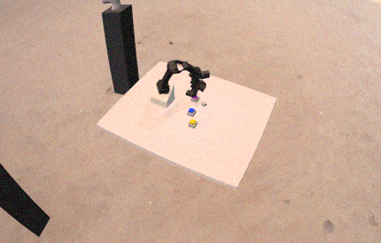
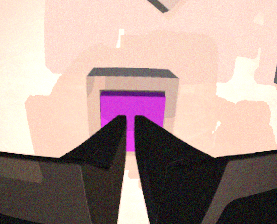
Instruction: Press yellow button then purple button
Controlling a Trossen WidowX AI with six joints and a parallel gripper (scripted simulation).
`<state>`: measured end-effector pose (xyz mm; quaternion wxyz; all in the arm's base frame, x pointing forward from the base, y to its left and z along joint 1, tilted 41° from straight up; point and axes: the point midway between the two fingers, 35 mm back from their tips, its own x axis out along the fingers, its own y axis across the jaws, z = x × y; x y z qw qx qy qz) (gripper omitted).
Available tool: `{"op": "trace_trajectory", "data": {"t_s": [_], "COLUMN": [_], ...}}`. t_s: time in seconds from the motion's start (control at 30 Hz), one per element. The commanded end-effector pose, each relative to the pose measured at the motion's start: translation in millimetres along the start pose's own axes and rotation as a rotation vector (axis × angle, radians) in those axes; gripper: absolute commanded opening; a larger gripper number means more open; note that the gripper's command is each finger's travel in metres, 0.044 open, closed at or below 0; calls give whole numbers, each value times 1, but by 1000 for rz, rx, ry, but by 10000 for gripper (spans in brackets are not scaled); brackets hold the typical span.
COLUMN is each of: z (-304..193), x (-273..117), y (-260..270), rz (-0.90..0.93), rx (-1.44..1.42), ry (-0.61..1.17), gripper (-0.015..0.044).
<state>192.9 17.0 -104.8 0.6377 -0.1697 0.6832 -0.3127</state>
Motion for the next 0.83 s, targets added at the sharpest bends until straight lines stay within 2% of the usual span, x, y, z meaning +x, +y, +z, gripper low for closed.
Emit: {"op": "trace_trajectory", "data": {"t_s": [0.0,0.17,0.63,0.8], "z": [0,-1,56,58], "x": [-21,-32,-92,-95], "y": [0,0,87,92], "rz": [-1,-3,4,4], "rx": [-2,-5,-3,-3], "ry": [2,3,0,0], "gripper": [20,20,387,400]}}
